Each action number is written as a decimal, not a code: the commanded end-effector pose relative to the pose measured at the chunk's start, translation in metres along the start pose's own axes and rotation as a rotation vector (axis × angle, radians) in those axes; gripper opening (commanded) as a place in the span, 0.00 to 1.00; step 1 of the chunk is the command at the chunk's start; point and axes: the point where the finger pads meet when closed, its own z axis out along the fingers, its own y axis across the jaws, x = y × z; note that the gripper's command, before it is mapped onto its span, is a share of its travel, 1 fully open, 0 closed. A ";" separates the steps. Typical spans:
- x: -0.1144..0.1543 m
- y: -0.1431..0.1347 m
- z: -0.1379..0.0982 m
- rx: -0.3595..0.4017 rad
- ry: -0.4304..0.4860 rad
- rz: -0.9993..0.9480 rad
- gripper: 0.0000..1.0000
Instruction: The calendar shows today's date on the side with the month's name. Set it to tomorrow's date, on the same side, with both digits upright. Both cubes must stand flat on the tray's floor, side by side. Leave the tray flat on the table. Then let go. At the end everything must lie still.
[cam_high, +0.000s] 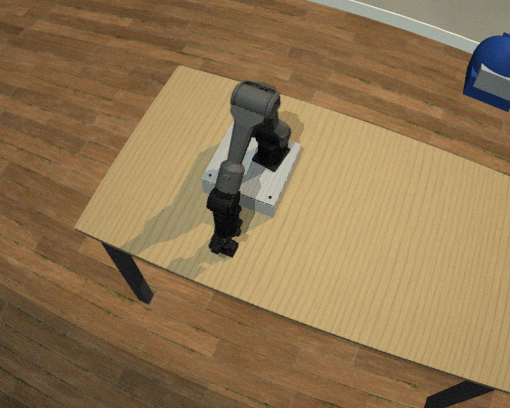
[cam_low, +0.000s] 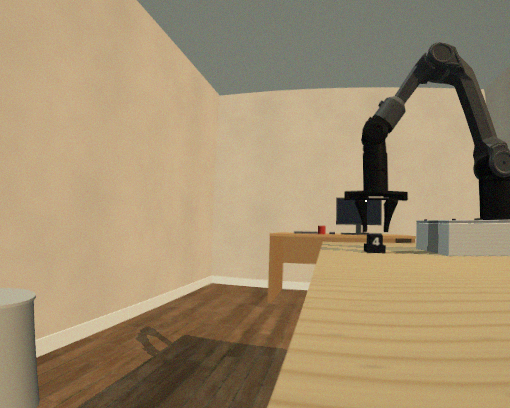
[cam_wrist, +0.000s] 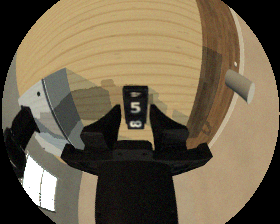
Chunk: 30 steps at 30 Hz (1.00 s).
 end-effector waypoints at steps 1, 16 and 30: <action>0.000 0.001 0.003 -0.004 -0.001 0.001 0.59; 0.000 0.001 0.023 -0.004 -0.001 0.000 0.59; 0.000 0.001 0.026 -0.003 -0.001 0.000 0.59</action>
